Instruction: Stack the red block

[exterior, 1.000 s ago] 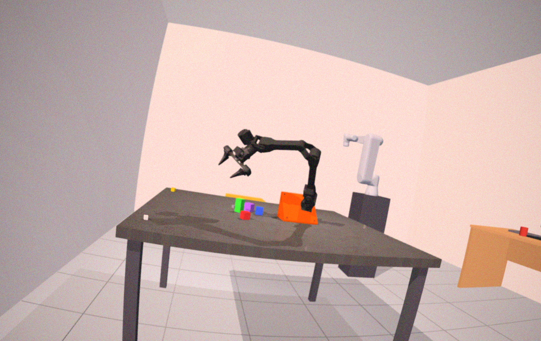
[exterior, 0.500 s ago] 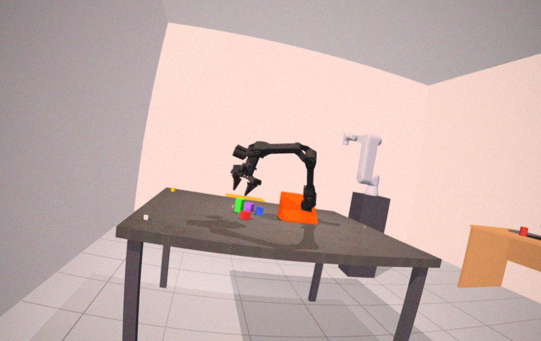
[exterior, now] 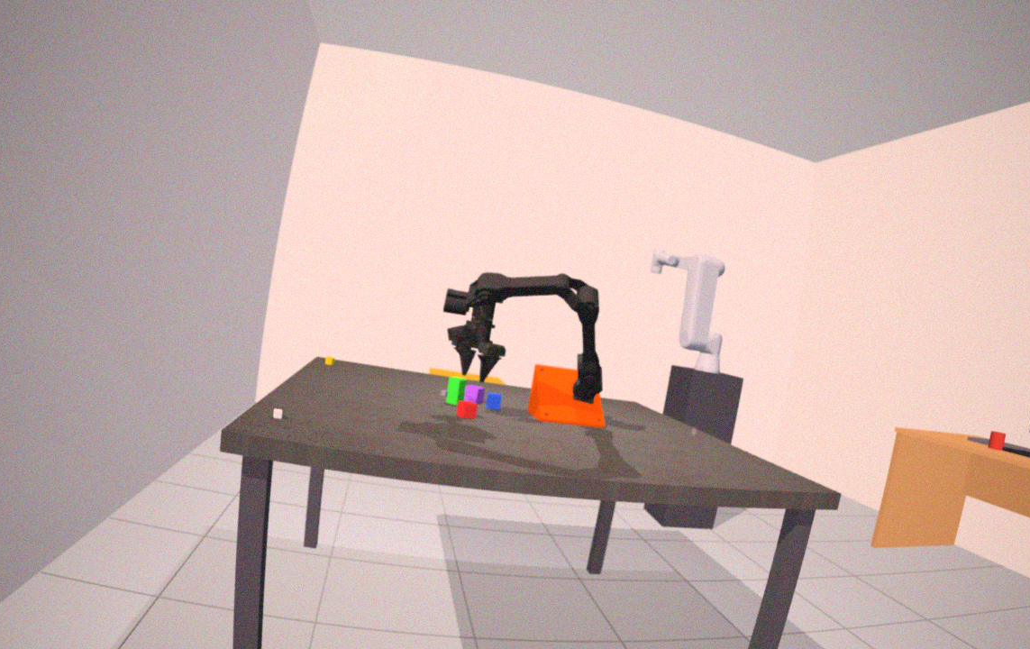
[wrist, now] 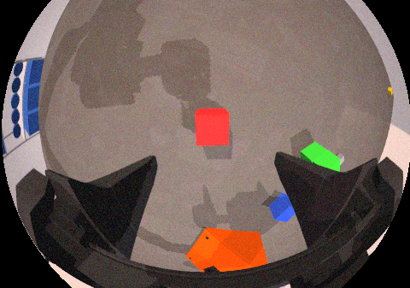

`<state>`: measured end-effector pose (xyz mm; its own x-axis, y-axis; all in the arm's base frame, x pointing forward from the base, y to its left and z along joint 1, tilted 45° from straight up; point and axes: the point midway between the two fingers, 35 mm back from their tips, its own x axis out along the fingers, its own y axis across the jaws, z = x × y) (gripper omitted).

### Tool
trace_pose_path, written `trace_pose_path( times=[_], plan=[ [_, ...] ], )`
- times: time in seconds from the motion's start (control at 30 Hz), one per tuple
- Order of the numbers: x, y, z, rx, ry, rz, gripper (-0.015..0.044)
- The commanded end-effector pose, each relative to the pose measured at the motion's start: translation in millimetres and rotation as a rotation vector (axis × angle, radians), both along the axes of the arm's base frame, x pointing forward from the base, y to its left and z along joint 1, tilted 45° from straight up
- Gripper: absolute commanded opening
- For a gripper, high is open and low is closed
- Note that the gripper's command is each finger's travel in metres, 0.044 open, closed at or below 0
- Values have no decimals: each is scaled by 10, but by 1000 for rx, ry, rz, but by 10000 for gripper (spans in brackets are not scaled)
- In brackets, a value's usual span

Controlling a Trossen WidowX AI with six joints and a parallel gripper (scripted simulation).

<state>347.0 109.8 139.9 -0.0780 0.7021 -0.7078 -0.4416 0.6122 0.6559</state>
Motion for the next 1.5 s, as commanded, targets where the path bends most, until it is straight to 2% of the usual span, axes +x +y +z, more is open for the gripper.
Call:
trace_pose_path(
  times=[0.0, 0.2, 1.47],
  plan=[
    [-1, 85, -73, -4, 4, -1, 440],
    [-30, 339, -316, -1, 3, -1, 440],
    [-58, 668, -628, 1, 3, 0, 440]
  ],
)
